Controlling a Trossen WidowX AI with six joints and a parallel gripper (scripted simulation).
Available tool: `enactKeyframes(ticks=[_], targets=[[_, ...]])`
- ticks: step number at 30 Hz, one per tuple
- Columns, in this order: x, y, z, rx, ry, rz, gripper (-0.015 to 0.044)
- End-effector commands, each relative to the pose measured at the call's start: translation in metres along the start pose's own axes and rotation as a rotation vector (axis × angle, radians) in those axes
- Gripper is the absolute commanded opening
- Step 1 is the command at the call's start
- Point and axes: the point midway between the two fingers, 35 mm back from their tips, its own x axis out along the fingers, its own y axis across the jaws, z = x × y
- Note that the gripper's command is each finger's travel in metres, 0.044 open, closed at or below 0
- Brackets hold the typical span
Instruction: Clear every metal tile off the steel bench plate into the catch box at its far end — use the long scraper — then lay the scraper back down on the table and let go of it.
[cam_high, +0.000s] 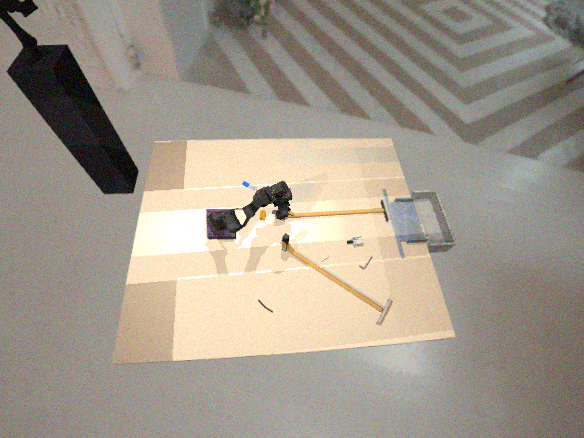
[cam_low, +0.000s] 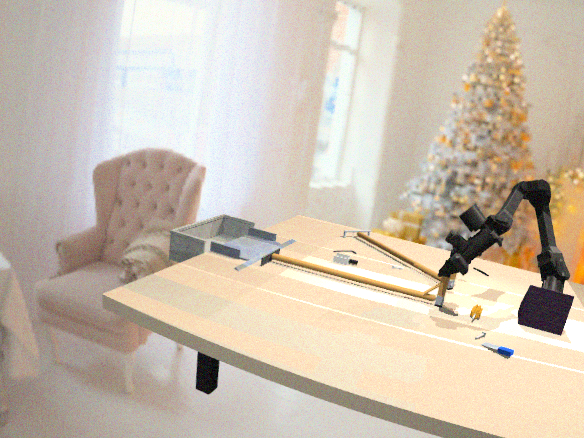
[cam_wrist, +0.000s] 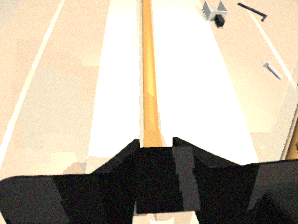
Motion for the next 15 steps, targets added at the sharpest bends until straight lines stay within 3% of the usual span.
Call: enactKeyframes(ticks=[1,15], targets=[[-0.005,-0.003,0.001,0.013,-0.016,-0.005,0.0],[-0.008,-0.016,-0.003,0.014,-0.012,-0.007,0.0]])
